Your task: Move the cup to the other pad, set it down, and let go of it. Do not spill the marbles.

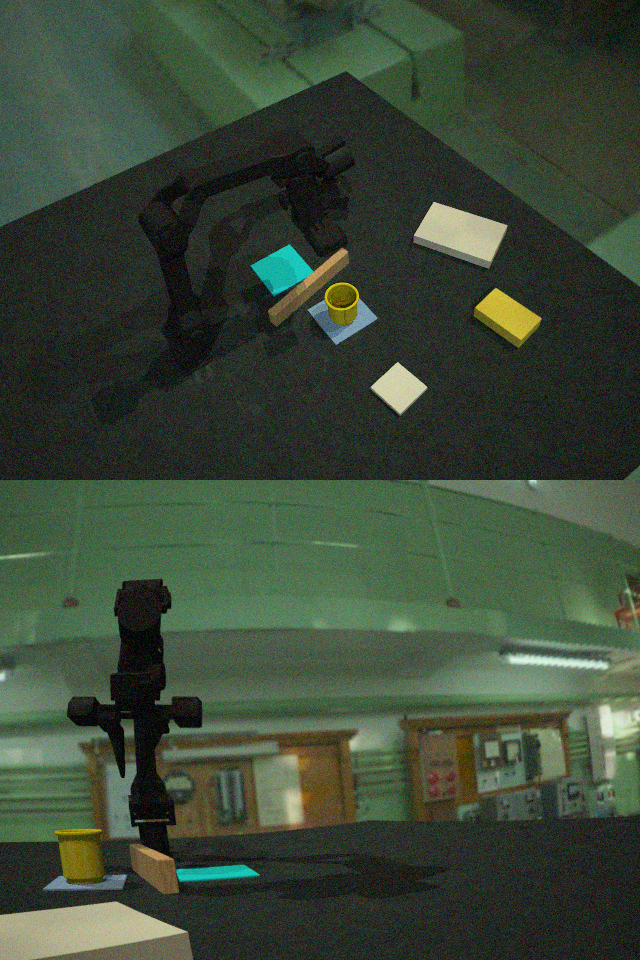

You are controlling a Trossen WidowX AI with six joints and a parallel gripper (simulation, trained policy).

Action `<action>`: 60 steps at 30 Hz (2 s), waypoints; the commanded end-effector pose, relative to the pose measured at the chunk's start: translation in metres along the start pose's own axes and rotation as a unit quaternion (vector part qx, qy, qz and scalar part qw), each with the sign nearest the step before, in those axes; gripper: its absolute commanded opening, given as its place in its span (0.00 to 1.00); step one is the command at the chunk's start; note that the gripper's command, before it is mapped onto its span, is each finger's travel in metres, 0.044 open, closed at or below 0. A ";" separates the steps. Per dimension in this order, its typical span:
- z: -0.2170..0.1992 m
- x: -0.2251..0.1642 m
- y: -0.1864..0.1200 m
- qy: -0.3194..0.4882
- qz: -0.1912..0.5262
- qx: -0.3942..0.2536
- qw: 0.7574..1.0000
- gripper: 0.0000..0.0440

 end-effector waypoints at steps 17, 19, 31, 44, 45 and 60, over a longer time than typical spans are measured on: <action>-0.037 -0.013 0.052 -0.024 0.074 -0.007 0.997 0.36; -0.040 -0.015 0.058 -0.027 0.079 -0.007 0.996 0.37; -0.051 -0.024 0.101 -0.057 0.105 0.005 0.993 0.41; -0.052 -0.033 0.130 -0.137 0.113 0.024 0.984 0.03; -0.053 -0.033 0.129 -0.143 0.113 0.025 0.983 0.00; -0.050 -0.031 0.096 -0.196 0.096 0.038 0.975 0.03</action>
Point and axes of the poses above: the point midway between the two fingers, 35 mm back from their tips, its own y axis out along the fingers, its own z axis across the jaws, x = y × z, the point moved 1 cm from there along -y, back along the fingers, and after that the axes turned 9 degrees about -y, right-handed, at the moved point
